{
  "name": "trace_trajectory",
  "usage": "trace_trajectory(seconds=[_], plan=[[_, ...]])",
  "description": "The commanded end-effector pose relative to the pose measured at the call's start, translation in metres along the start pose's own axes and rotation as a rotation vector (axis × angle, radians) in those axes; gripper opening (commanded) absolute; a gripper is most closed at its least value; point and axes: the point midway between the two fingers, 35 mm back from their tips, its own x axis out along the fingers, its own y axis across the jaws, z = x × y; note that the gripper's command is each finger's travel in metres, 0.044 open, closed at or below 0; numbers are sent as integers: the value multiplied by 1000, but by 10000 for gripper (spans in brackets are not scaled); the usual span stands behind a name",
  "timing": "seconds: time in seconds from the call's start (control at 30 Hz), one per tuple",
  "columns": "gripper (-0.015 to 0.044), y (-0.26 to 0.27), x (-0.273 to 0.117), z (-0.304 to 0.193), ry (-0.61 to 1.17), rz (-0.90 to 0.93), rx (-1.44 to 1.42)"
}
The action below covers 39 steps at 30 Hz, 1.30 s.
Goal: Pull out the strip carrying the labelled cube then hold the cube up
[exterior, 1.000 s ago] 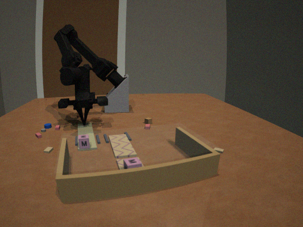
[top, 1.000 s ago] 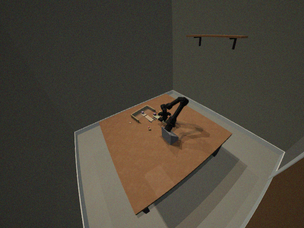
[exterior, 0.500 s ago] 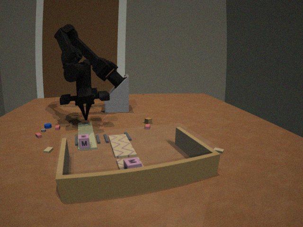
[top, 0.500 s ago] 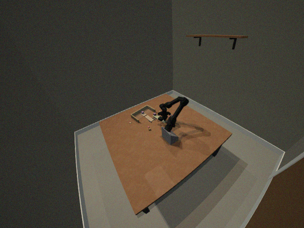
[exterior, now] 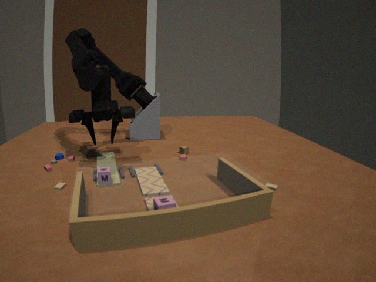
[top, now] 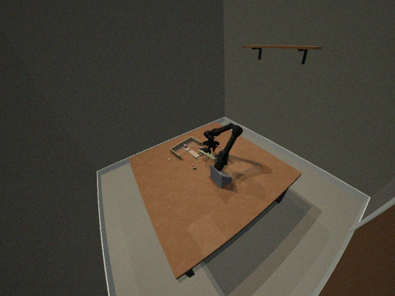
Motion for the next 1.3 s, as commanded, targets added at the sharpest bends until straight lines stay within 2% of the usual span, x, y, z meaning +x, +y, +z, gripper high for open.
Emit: trace_trajectory(seconds=[0.0, 0.17, 1.23, 1.27], plan=[[315, 1, -1, 15, 4, -4, 0], [440, 0, -4, 36, 3, -4, 0], [440, -3, -19, 167, -3, -3, 6], [414, -3, -19, 167, -3, -3, 6]])
